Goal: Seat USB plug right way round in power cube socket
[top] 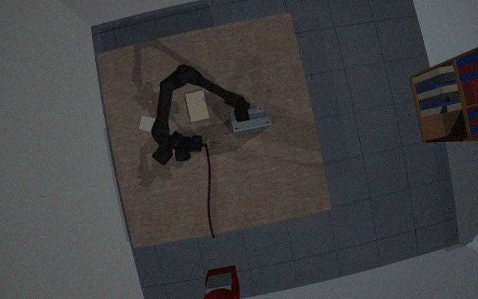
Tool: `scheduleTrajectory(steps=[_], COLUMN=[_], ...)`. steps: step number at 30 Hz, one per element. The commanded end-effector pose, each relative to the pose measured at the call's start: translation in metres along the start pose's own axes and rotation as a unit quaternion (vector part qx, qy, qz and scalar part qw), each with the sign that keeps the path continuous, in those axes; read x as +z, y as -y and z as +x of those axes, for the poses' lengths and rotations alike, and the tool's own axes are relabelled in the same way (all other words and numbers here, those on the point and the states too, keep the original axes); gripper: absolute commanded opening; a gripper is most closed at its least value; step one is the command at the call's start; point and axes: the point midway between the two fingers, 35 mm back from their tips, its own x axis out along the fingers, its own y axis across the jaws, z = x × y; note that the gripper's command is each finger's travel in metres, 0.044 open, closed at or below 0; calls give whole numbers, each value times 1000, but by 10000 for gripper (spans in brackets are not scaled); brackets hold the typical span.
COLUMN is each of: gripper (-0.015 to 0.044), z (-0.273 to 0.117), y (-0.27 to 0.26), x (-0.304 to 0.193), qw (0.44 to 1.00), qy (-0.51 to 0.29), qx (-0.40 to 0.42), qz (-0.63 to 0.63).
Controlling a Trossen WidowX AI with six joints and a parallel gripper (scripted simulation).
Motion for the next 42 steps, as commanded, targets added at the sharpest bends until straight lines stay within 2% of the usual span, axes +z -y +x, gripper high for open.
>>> scheduleTrajectory(steps=[1, 42], gripper=[0, 0], z=[0, 3], y=[0, 0], x=[0, 2], qw=[999, 1000], qy=[0, 14], qx=[0, 0], qz=[-35, -19])
